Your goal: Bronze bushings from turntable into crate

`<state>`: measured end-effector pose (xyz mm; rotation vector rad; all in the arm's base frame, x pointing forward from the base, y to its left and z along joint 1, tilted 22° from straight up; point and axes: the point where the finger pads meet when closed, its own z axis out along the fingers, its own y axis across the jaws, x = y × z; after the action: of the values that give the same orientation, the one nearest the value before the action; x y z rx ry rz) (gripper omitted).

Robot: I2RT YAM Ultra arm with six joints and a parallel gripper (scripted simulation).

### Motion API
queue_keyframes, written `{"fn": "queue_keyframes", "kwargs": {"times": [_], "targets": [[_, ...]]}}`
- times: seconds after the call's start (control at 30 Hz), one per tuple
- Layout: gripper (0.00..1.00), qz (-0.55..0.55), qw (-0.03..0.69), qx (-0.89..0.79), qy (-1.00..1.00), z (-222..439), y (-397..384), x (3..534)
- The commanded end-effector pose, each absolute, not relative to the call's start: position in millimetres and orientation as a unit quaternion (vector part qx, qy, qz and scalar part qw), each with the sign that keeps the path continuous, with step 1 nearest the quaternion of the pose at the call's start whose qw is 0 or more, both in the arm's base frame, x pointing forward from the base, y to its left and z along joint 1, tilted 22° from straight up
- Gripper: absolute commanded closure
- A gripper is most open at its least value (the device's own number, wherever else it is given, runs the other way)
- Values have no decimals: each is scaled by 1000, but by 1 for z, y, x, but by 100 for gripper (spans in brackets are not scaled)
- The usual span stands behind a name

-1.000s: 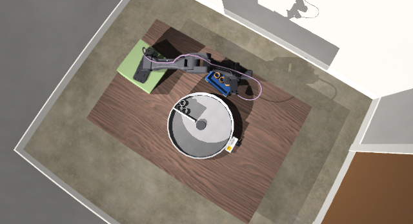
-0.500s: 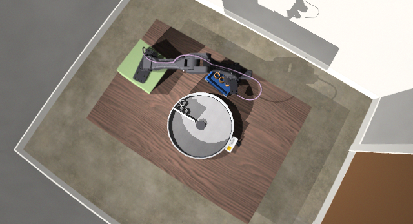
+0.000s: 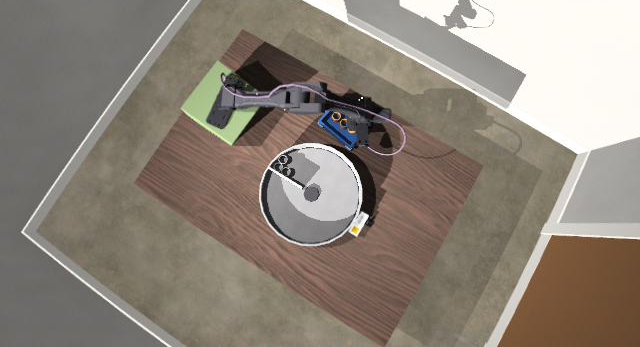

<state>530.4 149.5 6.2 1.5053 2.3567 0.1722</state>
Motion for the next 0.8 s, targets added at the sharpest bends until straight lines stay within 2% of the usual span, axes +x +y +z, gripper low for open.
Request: {"fn": "queue_keyframes", "kwargs": {"times": [0.0,0.77], "targets": [[100,79,192,525,825,36,153,542],[100,76,189,527,825,15,151,550]]}}
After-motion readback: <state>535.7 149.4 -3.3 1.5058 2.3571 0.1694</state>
